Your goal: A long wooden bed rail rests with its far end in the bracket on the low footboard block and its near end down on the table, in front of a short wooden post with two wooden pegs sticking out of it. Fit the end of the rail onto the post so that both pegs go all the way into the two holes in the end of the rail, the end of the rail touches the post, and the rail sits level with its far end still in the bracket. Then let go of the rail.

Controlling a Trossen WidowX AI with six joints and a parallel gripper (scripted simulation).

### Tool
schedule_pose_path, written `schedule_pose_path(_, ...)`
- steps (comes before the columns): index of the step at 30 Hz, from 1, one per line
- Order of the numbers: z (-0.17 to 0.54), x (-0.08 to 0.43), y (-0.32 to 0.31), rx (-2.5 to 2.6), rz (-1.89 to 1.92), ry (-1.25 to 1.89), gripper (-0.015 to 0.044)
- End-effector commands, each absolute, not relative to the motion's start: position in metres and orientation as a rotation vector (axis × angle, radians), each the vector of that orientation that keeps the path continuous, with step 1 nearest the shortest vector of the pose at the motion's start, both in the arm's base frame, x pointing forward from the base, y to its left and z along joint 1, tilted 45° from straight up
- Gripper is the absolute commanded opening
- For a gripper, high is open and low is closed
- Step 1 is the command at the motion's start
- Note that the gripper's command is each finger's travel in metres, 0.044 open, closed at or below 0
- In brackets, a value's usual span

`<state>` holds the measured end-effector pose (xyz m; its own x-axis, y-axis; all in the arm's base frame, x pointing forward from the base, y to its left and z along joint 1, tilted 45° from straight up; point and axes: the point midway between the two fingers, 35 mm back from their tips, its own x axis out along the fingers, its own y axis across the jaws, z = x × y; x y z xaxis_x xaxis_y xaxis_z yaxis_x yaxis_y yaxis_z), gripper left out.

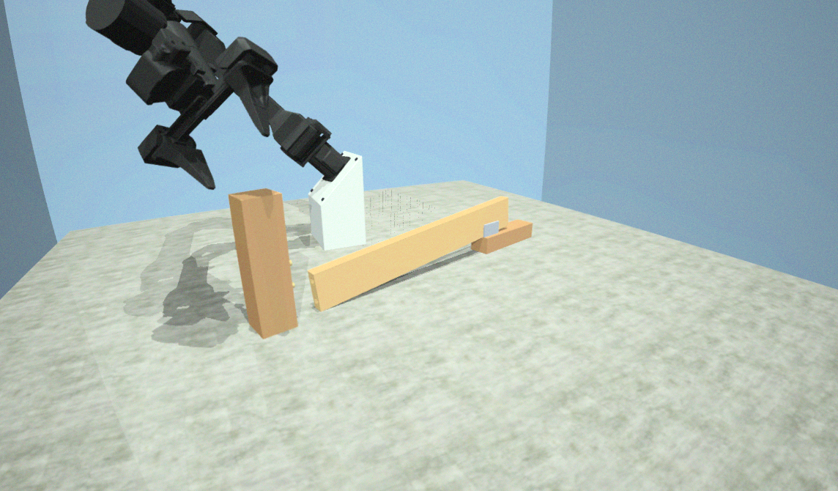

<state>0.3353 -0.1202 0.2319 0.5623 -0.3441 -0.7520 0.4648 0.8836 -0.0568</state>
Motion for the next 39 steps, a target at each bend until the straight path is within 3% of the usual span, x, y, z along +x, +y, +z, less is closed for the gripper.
schedule_pose_path(1, 0.214, 0.352, -0.096, 0.005, -0.394, 0.901, 0.0440)
schedule_pose_path(14, 0.110, 0.349, -0.060, -0.838, -0.001, 1.313, 0.0440)
schedule_pose_path(24, 0.019, 0.296, -0.077, -1.785, 0.879, 1.772, 0.0440)
schedule_pose_path(39, 0.010, 0.292, -0.083, -1.836, 0.958, 1.790, 0.0440)
